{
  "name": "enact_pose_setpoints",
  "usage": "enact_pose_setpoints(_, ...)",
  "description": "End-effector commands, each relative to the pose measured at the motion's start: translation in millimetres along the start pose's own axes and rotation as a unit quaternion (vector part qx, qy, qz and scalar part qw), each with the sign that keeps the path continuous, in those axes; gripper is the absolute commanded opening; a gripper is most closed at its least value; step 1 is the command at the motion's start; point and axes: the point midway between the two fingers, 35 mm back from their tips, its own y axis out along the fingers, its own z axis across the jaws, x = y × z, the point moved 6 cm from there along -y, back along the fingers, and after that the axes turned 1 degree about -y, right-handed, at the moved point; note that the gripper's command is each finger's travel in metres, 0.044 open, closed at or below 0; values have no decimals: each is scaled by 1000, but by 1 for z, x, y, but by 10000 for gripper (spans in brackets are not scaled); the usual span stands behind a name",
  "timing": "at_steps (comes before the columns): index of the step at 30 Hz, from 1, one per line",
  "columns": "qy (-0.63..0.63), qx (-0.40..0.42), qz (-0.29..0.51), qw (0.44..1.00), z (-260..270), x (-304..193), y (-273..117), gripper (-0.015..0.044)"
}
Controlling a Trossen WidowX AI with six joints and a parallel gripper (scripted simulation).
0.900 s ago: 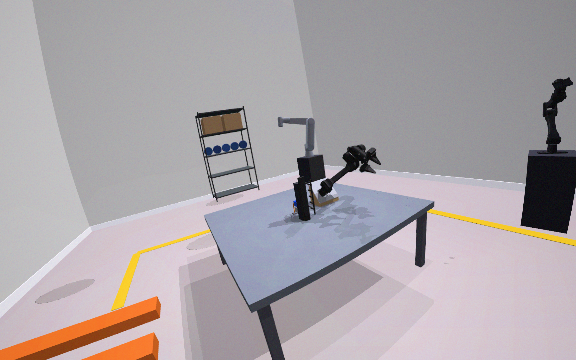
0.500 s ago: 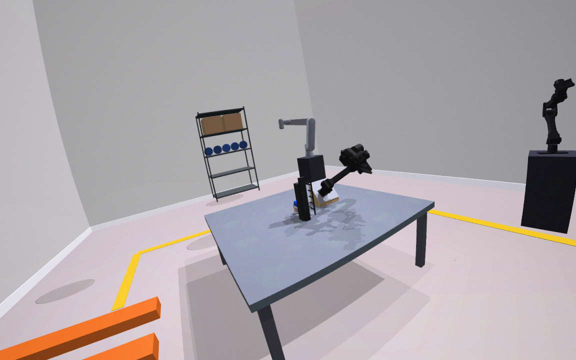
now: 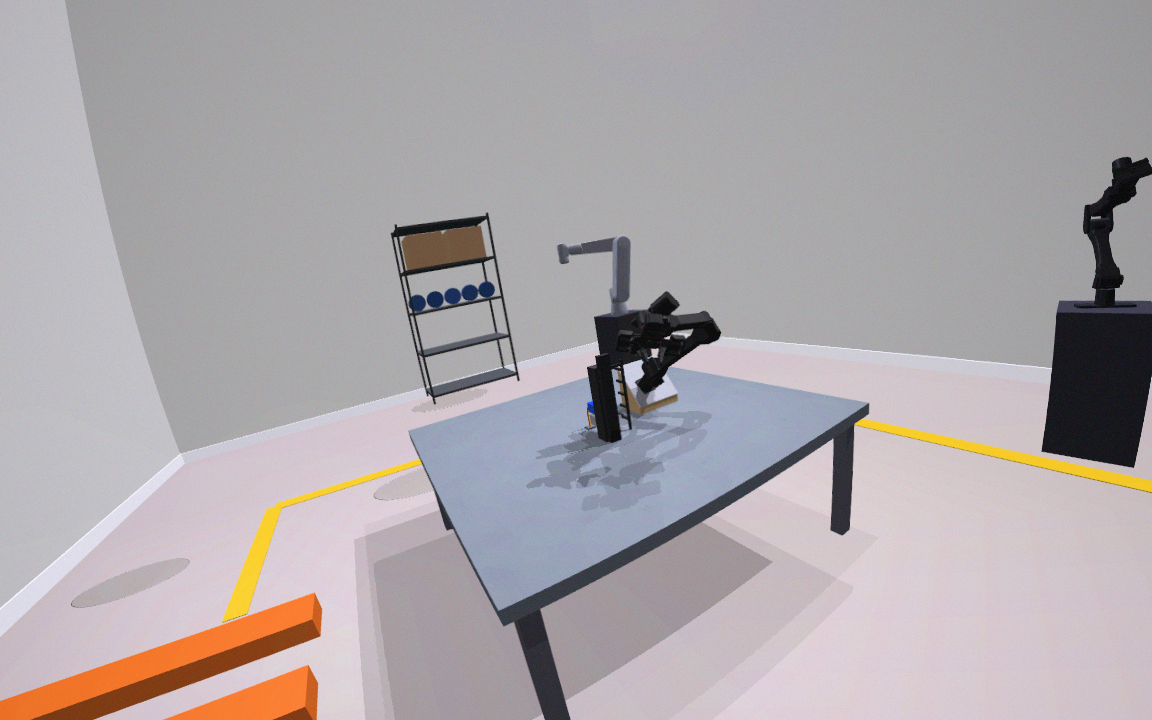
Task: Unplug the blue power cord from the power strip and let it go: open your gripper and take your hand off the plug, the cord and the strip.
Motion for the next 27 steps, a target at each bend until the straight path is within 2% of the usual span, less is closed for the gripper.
enact_pose_setpoints(1, 129, -93, 24, 987, -59, -26, -4, 160)
enact_pose_setpoints(7, 312, -223, 53, 922, -130, -77, -28, 160)
enact_pose_setpoints(14, 491, -346, 76, 796, -187, -142, -66, 160)
enact_pose_setpoints(23, 629, -409, 119, 651, -203, -206, -97, 160)
enact_pose_setpoints(27, 714, -442, 150, 522, -200, -249, -122, 160)
